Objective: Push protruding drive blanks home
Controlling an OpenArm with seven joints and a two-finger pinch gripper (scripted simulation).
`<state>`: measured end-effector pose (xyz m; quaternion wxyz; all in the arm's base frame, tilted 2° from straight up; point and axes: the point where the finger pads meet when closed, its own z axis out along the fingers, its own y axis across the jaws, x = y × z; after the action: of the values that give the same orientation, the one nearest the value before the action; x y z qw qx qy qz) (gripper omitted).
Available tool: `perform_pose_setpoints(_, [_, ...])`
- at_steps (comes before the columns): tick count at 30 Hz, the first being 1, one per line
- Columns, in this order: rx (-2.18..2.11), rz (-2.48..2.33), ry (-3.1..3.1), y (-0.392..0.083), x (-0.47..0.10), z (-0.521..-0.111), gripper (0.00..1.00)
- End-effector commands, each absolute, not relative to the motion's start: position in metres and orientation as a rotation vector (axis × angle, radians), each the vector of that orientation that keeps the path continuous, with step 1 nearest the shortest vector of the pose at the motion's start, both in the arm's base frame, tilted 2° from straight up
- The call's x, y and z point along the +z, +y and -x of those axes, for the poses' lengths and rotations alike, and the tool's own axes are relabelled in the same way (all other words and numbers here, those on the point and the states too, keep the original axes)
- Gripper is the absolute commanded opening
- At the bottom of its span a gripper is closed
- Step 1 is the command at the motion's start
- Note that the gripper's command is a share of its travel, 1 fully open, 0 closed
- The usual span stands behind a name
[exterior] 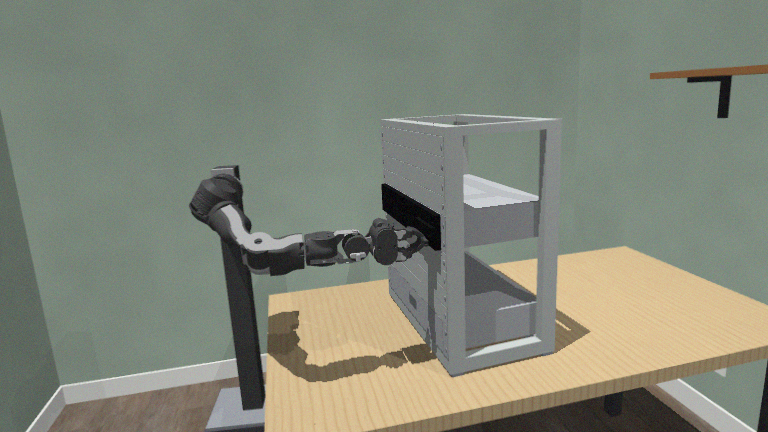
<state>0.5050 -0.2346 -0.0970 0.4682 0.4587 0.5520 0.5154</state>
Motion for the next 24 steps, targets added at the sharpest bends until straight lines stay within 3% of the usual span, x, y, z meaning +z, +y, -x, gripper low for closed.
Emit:
perform_pose_setpoints(1, [1.314,-1.086,1.363,-0.2199,-0.0887,-0.5072,0.0])
perform_pose_setpoints(24, [1.314,-1.086,1.363,-0.2175,-0.0872,-0.5098,0.0])
